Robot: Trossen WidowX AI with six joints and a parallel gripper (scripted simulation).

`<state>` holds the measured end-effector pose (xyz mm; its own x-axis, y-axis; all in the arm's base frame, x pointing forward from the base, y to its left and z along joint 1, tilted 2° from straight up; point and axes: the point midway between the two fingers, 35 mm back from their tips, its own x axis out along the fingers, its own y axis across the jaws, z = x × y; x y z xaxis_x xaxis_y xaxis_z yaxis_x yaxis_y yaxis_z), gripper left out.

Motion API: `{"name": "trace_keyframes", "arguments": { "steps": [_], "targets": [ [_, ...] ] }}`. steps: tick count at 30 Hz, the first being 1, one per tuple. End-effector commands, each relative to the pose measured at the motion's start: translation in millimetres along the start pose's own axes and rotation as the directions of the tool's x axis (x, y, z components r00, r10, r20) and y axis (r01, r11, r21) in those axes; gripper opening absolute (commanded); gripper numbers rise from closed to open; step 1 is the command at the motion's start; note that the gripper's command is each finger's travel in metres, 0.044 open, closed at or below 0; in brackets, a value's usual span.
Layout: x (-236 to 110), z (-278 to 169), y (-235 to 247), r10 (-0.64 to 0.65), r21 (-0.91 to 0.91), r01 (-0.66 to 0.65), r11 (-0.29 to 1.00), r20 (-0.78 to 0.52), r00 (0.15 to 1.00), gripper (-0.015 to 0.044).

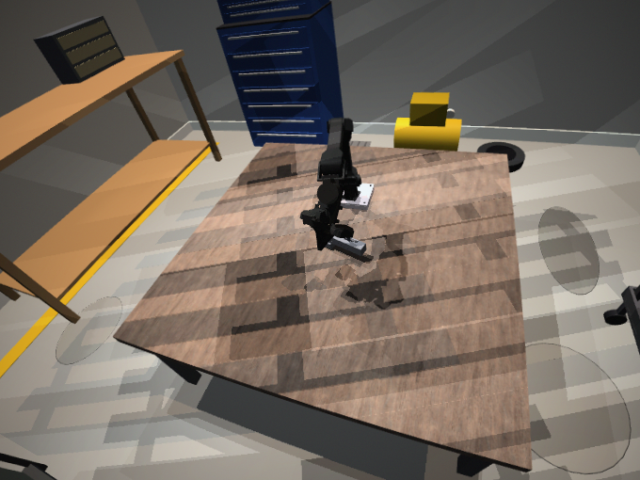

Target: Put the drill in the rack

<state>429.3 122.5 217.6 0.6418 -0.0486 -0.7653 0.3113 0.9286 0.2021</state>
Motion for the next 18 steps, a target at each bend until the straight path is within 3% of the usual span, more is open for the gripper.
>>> {"name": "trace_keyframes", "arguments": {
  "steps": [1,8,18],
  "targets": [
    [-18,-75,-26,-0.069,-0.147,0.024,0.989,-0.307,0.949,0.0],
    [-49,-137,-56,-0.167,-0.248,0.027,0.968,-0.565,0.808,0.0],
    [-51,-141,-58,-0.174,-0.253,0.027,0.967,-0.581,0.795,0.0]
  ]
}}
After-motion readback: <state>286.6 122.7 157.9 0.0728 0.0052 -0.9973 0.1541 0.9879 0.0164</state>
